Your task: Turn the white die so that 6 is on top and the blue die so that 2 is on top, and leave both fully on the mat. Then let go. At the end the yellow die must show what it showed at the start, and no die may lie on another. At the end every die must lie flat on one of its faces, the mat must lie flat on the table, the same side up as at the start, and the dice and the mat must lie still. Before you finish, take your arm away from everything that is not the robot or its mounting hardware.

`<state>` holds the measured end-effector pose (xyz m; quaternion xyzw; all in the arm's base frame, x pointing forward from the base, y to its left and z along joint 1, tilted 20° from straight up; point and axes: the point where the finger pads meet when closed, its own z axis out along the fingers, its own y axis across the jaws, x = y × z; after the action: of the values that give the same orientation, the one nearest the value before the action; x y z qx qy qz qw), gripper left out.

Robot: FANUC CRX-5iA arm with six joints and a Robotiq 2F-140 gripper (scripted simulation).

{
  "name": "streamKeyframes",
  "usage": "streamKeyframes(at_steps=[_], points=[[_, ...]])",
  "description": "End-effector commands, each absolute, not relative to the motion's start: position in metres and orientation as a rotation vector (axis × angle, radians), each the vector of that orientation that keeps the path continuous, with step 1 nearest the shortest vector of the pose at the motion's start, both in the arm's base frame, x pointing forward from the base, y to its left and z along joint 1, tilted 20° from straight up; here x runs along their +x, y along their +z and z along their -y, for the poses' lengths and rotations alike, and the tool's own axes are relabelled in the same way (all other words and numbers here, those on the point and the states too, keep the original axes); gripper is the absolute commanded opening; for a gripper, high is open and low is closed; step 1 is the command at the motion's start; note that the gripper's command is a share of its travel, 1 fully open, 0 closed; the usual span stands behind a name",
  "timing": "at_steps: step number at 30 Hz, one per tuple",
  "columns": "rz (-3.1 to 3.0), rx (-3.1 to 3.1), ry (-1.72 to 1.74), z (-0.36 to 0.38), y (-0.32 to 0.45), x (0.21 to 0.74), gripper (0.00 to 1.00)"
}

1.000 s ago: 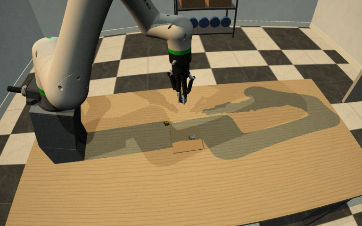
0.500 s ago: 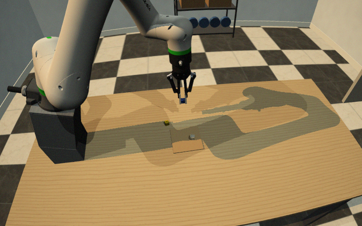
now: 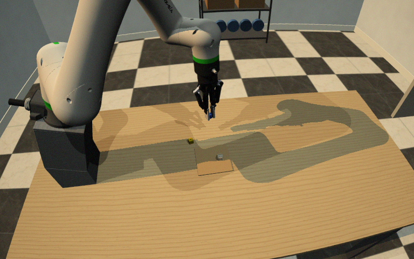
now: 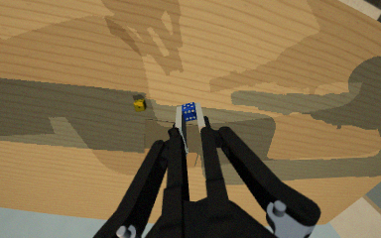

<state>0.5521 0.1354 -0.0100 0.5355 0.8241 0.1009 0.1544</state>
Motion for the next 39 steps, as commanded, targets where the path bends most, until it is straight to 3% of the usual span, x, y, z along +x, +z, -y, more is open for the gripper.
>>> streamKeyframes(at_steps=[1, 21, 32, 39], points=[[-2.5, 1.331, 0.257, -0.136, -0.01, 0.553, 0.09], [-2.761, 0.462, 0.107, -0.136, -0.012, 0.558, 0.09], [-2.772, 0.418, 0.074, -0.131, -0.015, 0.556, 0.09], [-2.765, 0.529, -0.266, -0.064, -0.04, 0.538, 0.09]])
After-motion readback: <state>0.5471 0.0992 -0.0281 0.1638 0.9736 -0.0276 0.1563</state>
